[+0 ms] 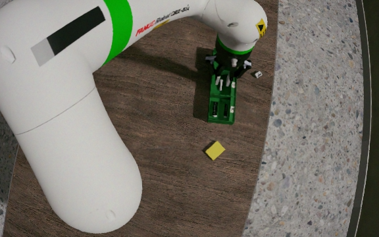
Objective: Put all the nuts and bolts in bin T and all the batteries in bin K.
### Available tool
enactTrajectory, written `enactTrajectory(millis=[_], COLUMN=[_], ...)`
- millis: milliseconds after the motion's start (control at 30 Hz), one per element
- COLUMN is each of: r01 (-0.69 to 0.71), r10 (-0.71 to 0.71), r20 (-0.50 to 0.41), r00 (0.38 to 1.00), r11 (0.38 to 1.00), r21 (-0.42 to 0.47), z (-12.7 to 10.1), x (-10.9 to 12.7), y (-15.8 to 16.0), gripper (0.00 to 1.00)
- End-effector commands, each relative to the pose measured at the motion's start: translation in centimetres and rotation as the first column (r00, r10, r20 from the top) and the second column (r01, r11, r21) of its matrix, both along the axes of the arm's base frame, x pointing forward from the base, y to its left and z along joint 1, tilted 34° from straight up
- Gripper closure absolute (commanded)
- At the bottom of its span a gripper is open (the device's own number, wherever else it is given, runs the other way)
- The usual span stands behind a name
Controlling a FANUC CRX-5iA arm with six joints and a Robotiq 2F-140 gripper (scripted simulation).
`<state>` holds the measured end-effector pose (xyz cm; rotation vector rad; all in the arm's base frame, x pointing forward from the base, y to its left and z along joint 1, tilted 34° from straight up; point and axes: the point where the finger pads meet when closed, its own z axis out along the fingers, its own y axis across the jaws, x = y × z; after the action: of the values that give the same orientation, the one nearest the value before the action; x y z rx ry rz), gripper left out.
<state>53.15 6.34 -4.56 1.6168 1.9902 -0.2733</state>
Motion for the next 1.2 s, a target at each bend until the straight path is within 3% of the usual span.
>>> enactTrajectory(millis=[0, 100, 300, 333, 1167], r01=[0.000, 0.000, 0.000, 0.000, 0.000], r10=[0.000, 0.000, 0.000, 0.000, 0.000], r20=[0.000, 0.000, 0.000, 0.000, 0.000], r00=[1.000, 1.000, 1.000, 1.000, 1.000], r11=[1.000, 1.000, 1.000, 1.000, 1.000], r21=[0.000, 0.000, 0.000, 0.000, 0.000], z=[0.6, 1.7, 1.7, 2.0, 9.0], x=[-0.2, -0.6, -0.6, -0.7, -3.1], y=[0.4, 1.0, 1.0, 1.2, 5.3], gripper=[0.74, 0.74, 0.74, 0.00, 0.00])
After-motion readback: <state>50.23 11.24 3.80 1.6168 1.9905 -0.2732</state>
